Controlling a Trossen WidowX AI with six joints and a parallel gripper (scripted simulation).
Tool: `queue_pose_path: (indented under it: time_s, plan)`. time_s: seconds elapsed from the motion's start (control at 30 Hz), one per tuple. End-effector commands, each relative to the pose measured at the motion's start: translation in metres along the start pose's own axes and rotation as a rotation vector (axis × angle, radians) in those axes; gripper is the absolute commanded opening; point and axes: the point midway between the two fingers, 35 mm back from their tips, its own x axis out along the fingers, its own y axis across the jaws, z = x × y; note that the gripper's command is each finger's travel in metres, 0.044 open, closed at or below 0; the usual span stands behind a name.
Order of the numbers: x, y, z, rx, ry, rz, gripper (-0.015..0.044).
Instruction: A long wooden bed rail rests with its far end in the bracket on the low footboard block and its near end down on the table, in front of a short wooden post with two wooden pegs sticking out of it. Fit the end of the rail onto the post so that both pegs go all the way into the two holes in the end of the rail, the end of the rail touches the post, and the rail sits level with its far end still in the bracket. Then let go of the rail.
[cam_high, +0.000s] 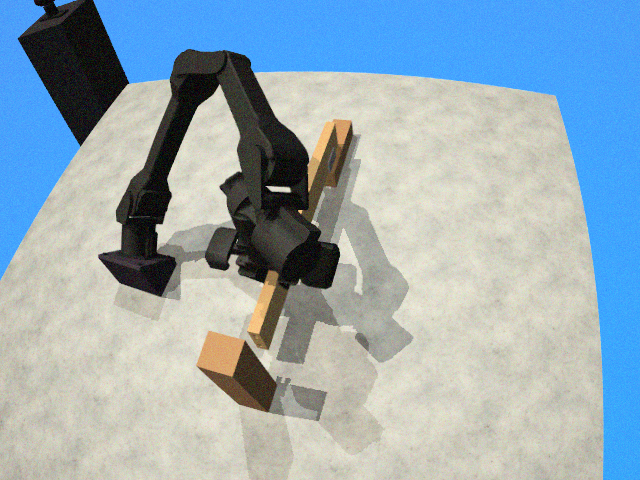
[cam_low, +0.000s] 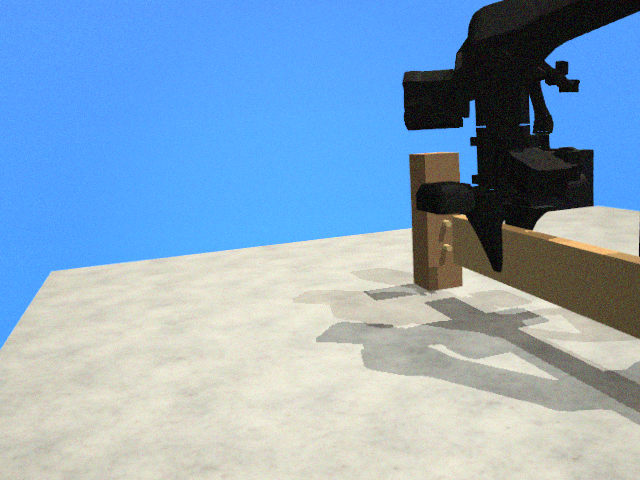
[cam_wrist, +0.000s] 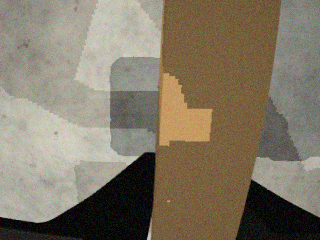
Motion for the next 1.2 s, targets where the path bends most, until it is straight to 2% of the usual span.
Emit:
queue_pose_path:
  time_s: [0.0,1.17]
  plan:
    - [0.0002,-0.0005,0.0018,0.001,0.001,-0.004,0.0]
    - [-0.0023,-0.0002,0.0017,0.001,0.001,-0.004,0.0]
